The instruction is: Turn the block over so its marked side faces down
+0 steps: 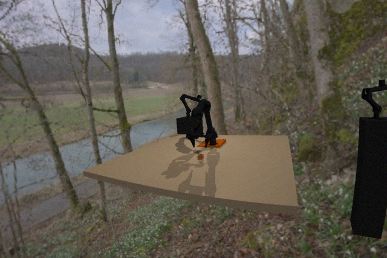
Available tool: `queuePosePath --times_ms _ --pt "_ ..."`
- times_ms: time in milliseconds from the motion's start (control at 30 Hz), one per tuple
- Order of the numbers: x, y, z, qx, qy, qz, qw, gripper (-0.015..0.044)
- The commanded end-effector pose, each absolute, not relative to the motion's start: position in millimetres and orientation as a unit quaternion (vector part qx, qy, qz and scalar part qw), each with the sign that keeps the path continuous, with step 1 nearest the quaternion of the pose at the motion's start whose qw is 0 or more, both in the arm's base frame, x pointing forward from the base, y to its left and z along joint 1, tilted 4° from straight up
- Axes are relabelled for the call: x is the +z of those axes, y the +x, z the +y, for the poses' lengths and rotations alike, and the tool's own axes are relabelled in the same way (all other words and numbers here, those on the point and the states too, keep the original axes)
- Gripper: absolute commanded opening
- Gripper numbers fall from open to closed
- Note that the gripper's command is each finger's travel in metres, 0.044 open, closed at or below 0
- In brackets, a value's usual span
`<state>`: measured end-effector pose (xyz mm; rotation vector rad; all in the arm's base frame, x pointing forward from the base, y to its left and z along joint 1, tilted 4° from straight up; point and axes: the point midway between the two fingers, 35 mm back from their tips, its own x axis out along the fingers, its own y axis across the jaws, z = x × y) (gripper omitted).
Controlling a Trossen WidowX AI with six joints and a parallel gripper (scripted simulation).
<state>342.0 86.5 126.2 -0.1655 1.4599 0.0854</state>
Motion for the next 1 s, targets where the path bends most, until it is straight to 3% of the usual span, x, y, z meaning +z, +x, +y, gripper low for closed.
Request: queuePosePath --times_ms 0,967 --pt "105.5 340.0 86.7 0.039 -0.073 0.674 0.734 0.044" --pt "60.4 344.0 84.7 0.038 -0.073 0.674 0.734 0.044"
